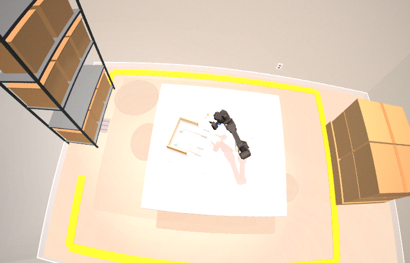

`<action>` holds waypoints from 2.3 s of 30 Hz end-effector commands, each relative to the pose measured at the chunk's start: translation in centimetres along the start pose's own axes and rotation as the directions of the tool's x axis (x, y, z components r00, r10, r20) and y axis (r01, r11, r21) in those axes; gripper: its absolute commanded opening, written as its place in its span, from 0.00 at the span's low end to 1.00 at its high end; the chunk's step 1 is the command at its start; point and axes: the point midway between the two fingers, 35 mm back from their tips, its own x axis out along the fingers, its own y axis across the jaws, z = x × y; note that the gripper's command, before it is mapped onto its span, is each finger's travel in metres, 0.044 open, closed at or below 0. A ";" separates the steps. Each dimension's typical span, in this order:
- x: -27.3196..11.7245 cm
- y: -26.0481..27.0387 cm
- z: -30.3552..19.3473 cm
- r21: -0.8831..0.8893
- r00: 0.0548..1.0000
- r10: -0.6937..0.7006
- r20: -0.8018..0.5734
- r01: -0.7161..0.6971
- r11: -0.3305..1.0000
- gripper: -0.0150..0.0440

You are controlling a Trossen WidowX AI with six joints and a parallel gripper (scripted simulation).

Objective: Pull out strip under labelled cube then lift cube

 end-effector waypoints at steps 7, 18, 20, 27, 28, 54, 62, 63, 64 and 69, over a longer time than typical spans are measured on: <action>-0.2 11.1 -4.2 -0.220 0.939 0.342 -0.035 -0.341 0.914 0.93; 0.6 11.8 -3.8 -0.200 0.939 0.334 -0.085 -0.344 0.917 0.80; 1.8 12.9 -3.5 -0.175 0.934 0.321 -0.155 -0.346 0.922 0.71; 5.7 17.1 -4.1 -0.118 0.880 0.250 -0.405 -0.321 0.940 0.40; 6.2 17.7 -4.4 -0.117 0.866 0.233 -0.442 -0.314 0.942 0.35; 9.5 25.2 -10.8 -0.111 0.577 0.023 -0.817 -0.195 0.974 0.25; 10.4 25.3 -11.9 -0.111 0.577 0.022 -0.816 -0.195 0.974 0.25; 10.5 25.3 -12.0 -0.111 0.577 0.022 -0.816 -0.195 0.974 0.25; 10.6 25.3 -12.1 -0.111 0.577 0.022 -0.816 -0.195 0.974 0.25; 11.1 25.3 -12.8 -0.111 0.577 0.022 -0.816 -0.195 0.974 0.25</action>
